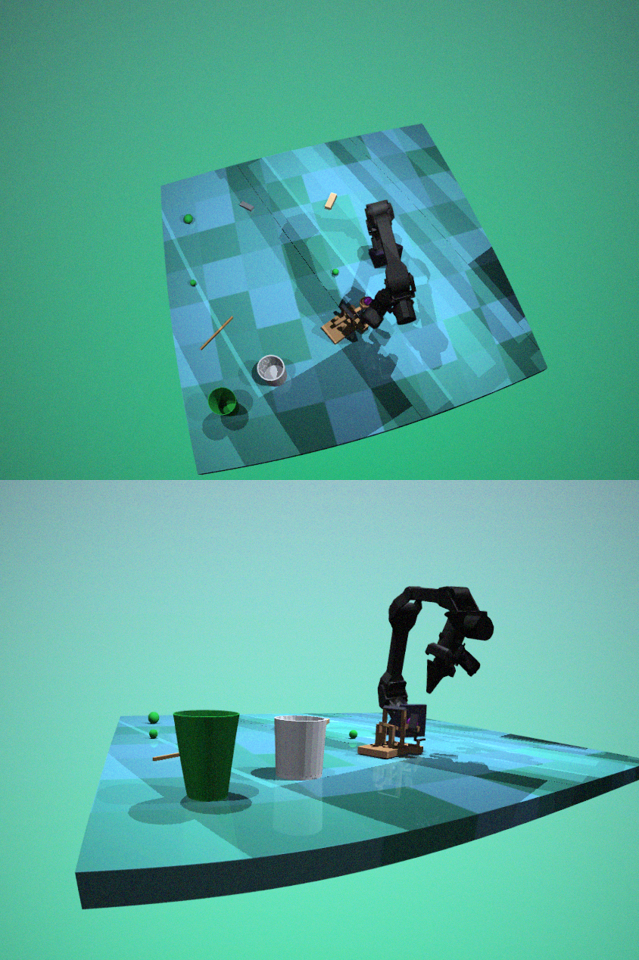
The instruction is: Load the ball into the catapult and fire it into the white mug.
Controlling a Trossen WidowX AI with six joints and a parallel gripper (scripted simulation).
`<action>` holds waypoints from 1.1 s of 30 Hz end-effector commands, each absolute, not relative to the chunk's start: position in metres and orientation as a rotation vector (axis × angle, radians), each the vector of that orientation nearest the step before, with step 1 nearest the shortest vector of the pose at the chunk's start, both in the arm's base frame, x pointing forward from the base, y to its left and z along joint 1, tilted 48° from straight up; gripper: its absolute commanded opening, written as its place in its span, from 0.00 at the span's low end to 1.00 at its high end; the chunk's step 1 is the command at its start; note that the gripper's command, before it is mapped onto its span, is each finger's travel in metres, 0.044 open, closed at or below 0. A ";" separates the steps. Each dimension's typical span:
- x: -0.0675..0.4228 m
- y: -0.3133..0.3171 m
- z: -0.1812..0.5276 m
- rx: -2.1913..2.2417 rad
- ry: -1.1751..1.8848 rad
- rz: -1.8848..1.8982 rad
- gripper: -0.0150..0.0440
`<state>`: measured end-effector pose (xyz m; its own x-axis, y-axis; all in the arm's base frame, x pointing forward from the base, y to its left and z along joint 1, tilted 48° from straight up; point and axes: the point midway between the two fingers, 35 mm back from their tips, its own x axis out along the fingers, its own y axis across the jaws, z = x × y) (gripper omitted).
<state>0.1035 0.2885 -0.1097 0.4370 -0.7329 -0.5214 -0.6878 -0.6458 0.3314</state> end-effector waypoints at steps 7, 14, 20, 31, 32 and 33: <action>0.081 0.262 -0.101 2.416 -1.163 -0.906 0.25; 0.081 0.259 -0.106 2.414 -1.163 -0.904 0.25; 0.083 0.253 -0.113 2.411 -1.163 -0.901 0.25; 0.085 0.241 -0.127 2.404 -1.162 -0.894 0.25; 0.085 0.240 -0.129 2.404 -1.162 -0.894 0.25; 0.085 0.239 -0.130 2.403 -1.162 -0.893 0.25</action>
